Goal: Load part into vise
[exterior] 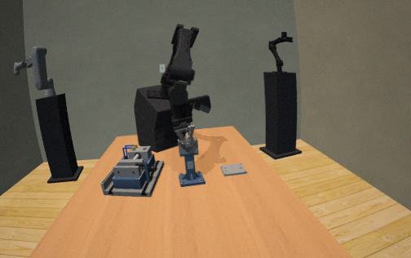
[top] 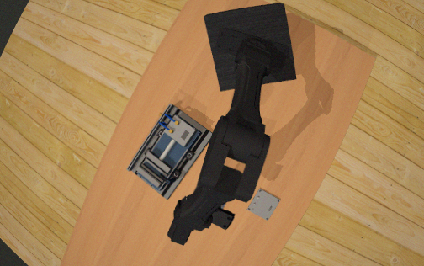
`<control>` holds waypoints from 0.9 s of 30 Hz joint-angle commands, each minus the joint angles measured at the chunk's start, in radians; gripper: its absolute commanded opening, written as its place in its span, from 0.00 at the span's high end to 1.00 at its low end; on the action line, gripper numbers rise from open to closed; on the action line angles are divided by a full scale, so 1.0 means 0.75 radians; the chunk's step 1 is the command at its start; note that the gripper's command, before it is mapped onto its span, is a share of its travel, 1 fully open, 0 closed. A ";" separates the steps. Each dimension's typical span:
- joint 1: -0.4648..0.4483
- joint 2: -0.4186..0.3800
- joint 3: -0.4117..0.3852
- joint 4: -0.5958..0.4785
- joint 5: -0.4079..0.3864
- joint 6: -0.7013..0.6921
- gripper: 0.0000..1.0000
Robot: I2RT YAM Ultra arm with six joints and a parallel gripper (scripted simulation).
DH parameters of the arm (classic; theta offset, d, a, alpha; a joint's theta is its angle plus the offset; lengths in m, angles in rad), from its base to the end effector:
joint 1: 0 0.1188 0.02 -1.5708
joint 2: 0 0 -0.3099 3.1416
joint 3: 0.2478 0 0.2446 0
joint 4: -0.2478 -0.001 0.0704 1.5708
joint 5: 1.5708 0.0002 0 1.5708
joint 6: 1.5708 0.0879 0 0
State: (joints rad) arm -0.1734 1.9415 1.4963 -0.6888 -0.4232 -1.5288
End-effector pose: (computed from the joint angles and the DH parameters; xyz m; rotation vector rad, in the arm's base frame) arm 0.4355 -0.0386 0.2232 -1.6879 1.9039 -0.0643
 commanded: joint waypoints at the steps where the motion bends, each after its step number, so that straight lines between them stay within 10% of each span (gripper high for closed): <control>1: -0.032 -0.009 -0.015 0.016 -0.082 -0.030 0.19; 27: -0.159 0.113 0.055 -0.026 -0.478 -0.178 0.19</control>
State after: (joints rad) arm -0.2638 2.0220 1.5097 -0.6907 -0.7166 -1.6363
